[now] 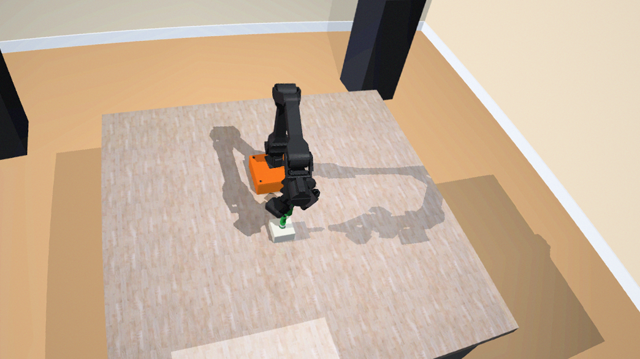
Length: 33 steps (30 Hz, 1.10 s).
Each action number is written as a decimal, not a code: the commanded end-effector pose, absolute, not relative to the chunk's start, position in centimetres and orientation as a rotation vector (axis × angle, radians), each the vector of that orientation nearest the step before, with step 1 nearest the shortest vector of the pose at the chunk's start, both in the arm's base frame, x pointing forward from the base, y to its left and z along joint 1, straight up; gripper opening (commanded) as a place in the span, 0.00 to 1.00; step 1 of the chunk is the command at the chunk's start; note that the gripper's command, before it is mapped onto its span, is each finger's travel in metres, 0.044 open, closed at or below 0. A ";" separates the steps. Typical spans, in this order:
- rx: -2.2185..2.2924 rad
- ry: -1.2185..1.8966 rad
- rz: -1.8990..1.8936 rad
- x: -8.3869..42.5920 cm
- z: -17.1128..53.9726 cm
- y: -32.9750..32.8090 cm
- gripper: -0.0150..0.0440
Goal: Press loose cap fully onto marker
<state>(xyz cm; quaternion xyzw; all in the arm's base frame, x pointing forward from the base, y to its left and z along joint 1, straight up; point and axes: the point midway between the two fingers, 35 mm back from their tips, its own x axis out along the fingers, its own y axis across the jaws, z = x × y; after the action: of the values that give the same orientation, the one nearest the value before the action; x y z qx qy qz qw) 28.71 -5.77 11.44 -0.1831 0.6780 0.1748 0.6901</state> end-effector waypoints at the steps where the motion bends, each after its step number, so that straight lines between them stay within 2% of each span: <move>1: -0.417 1.509 0.387 28.5 12.2 -6.8 0.25; 33: -0.417 1.509 0.386 28.7 8.3 -7.0 0.25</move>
<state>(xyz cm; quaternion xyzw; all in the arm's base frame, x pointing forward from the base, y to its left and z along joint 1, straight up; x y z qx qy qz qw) 28.74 -6.92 9.20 -0.1850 0.6741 0.1723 0.6941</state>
